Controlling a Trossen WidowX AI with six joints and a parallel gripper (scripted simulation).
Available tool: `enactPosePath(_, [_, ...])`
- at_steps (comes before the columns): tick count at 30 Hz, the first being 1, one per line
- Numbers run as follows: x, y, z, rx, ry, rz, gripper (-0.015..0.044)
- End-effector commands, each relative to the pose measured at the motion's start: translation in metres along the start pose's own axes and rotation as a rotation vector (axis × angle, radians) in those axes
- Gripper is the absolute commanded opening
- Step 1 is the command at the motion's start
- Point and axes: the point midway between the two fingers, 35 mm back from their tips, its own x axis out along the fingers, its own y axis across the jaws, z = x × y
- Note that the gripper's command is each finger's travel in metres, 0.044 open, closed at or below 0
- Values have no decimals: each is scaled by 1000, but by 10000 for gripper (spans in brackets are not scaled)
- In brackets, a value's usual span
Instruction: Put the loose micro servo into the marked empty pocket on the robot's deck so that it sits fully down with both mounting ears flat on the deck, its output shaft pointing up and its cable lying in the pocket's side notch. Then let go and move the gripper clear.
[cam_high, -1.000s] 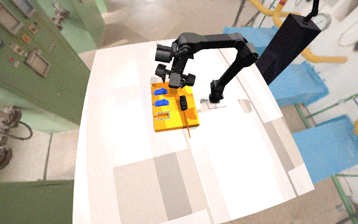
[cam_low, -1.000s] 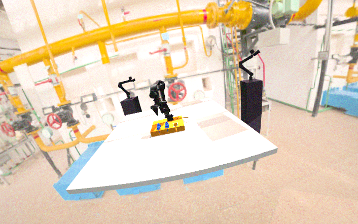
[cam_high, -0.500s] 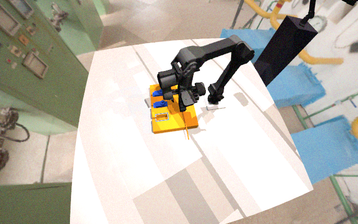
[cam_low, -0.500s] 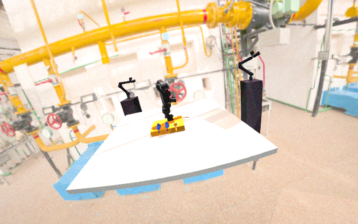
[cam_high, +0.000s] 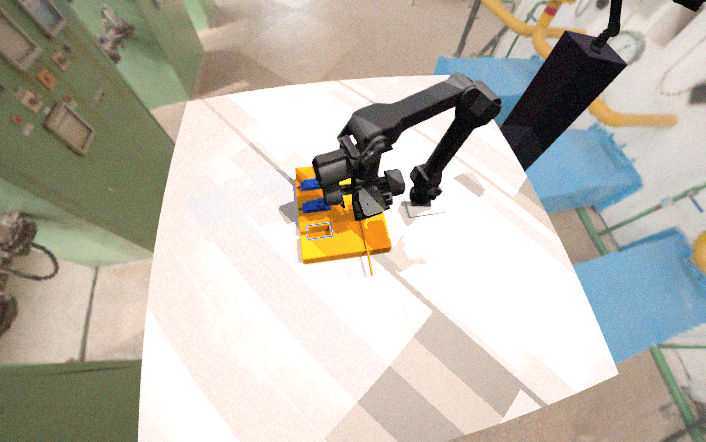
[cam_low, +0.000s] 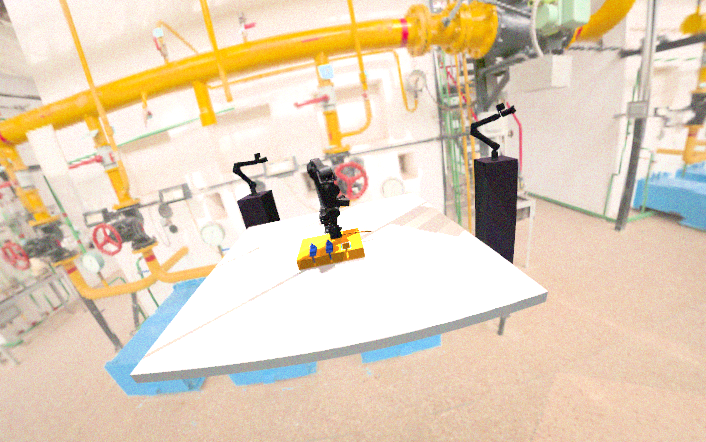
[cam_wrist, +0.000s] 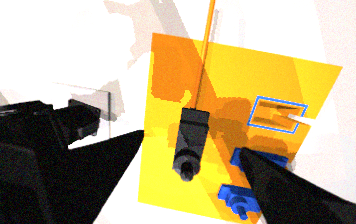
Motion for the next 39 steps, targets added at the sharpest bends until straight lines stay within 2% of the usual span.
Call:
enactPosePath(1, [5,-1,-1,3,5,-3,440])
enactPosePath(14, [22,-1,-1,3,5,-3,440])
enactPosePath(27, [22,-1,-1,3,5,-3,99])
enactPosePath(31, [22,-1,-1,3,5,-3,72])
enactPosePath(34, [18,-1,-1,3,5,-3,0])
enactPosePath(39, [-1,1,-1,3,5,-3,0])
